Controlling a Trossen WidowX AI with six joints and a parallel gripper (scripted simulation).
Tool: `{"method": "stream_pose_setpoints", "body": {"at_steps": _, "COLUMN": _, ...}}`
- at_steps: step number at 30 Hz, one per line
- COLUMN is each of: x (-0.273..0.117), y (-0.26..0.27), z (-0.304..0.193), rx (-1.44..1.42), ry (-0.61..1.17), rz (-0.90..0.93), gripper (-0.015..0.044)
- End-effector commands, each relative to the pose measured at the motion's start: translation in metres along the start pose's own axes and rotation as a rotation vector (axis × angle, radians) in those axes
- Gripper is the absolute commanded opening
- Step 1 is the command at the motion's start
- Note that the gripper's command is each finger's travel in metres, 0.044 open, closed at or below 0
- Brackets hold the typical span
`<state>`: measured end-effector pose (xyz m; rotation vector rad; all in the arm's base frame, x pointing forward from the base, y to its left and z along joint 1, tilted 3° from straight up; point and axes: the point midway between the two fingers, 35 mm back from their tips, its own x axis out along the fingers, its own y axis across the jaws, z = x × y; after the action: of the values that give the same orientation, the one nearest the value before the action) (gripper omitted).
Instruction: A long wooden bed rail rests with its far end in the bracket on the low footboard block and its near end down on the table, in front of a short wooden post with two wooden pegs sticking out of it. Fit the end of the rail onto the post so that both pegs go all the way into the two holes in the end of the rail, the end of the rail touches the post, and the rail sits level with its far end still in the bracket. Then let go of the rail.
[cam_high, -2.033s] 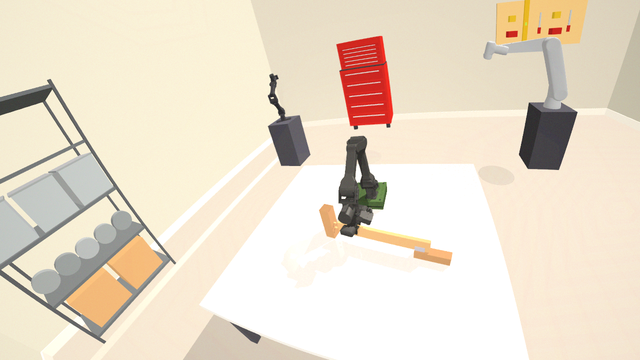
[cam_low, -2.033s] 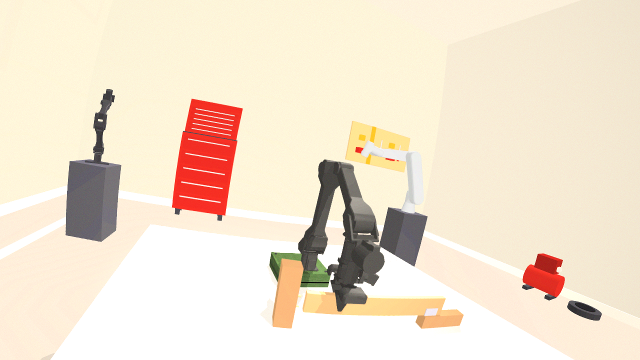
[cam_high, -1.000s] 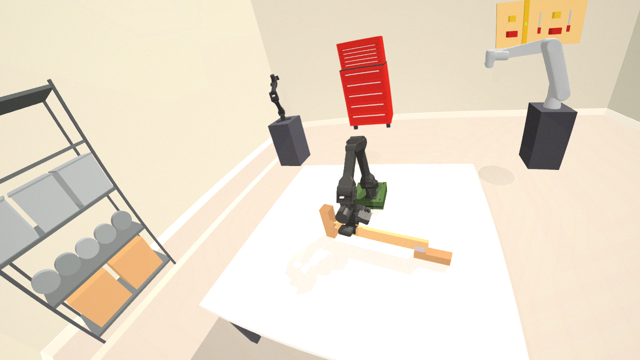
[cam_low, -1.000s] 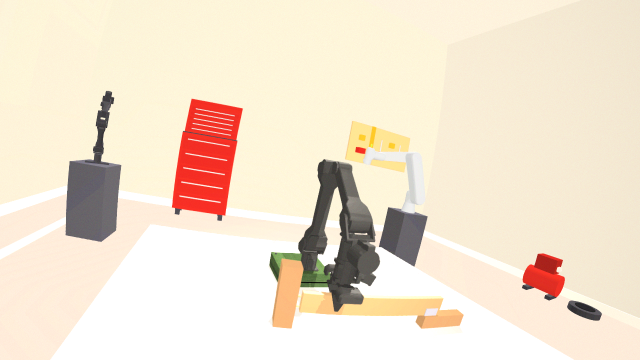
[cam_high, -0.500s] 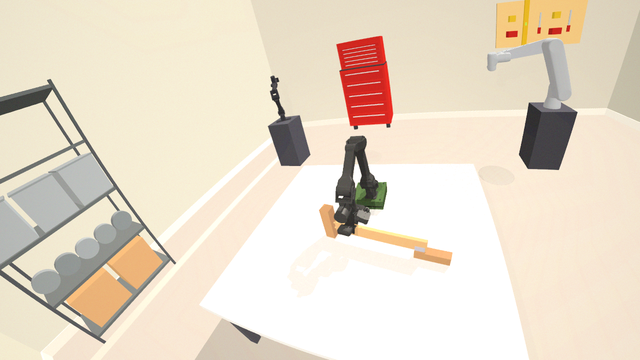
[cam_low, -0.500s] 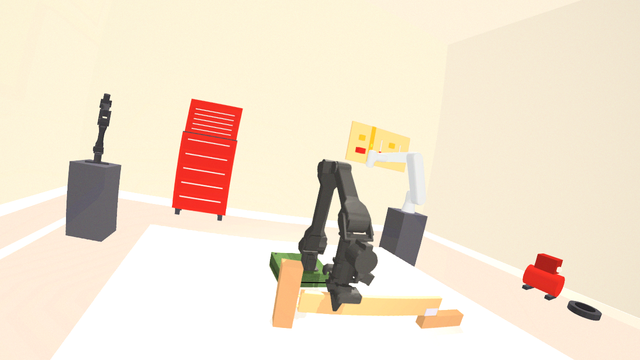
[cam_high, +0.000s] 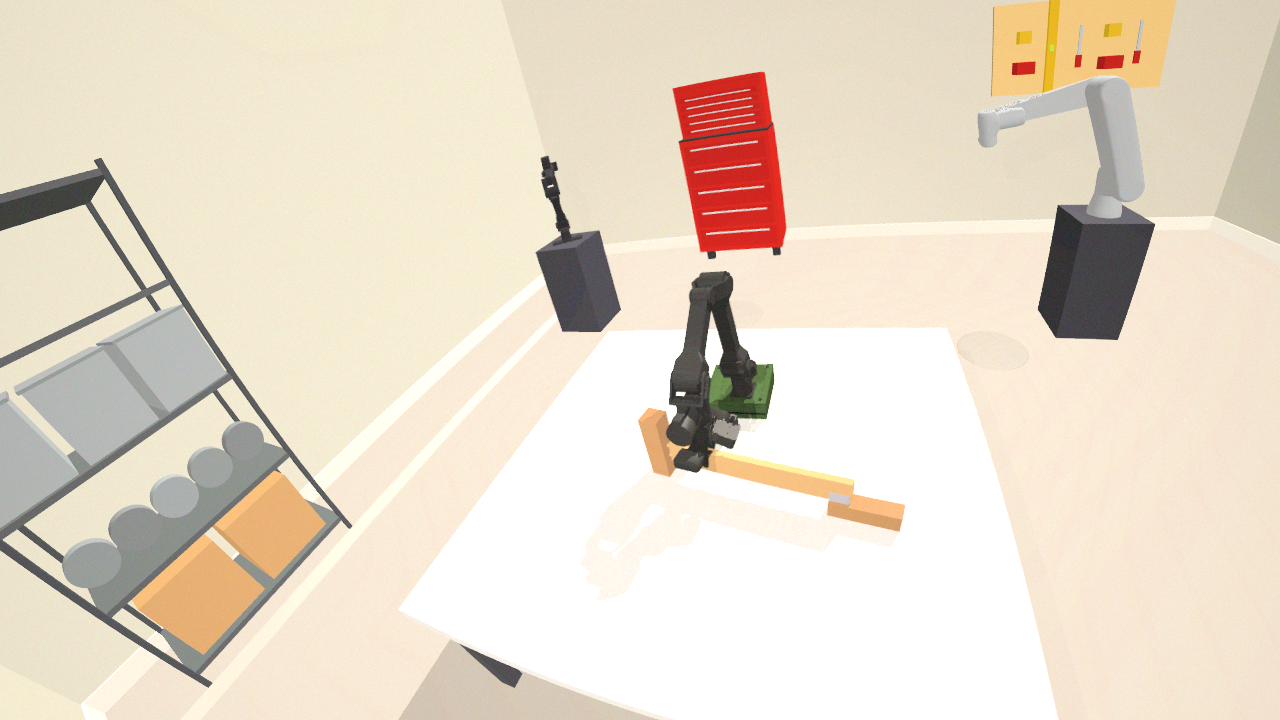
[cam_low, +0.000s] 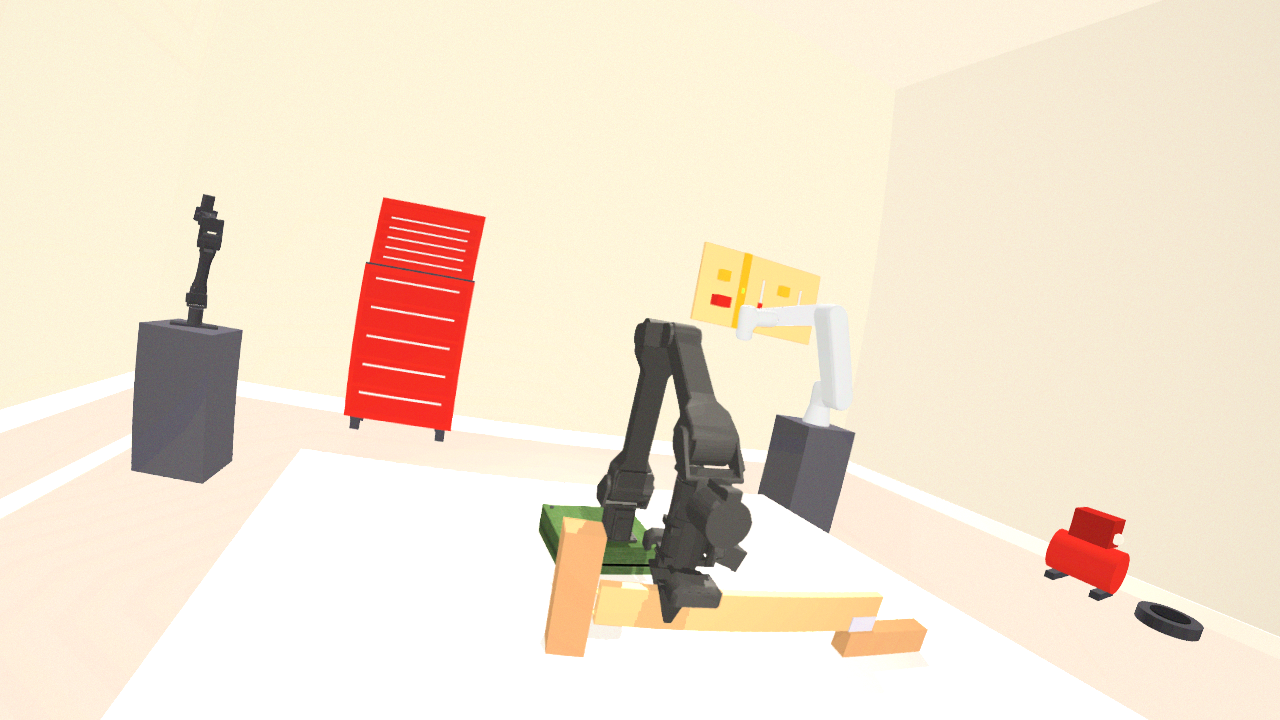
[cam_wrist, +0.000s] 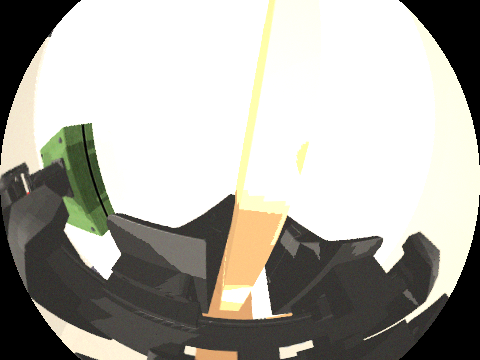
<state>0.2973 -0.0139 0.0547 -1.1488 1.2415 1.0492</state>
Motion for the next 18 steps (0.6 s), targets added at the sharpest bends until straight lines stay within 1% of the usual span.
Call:
{"method": "stream_pose_setpoints", "body": {"at_steps": 1, "x": -0.0018, "y": -0.0007, "z": -0.0026, "rx": 0.000, "ry": 0.004, "rz": -0.008, "gripper": 0.0000}}
{"method": "stream_pose_setpoints", "body": {"at_steps": 18, "x": -0.0026, "y": -0.0007, "z": -0.0076, "rx": 0.000, "ry": 0.004, "rz": -0.008, "gripper": 0.0000}}
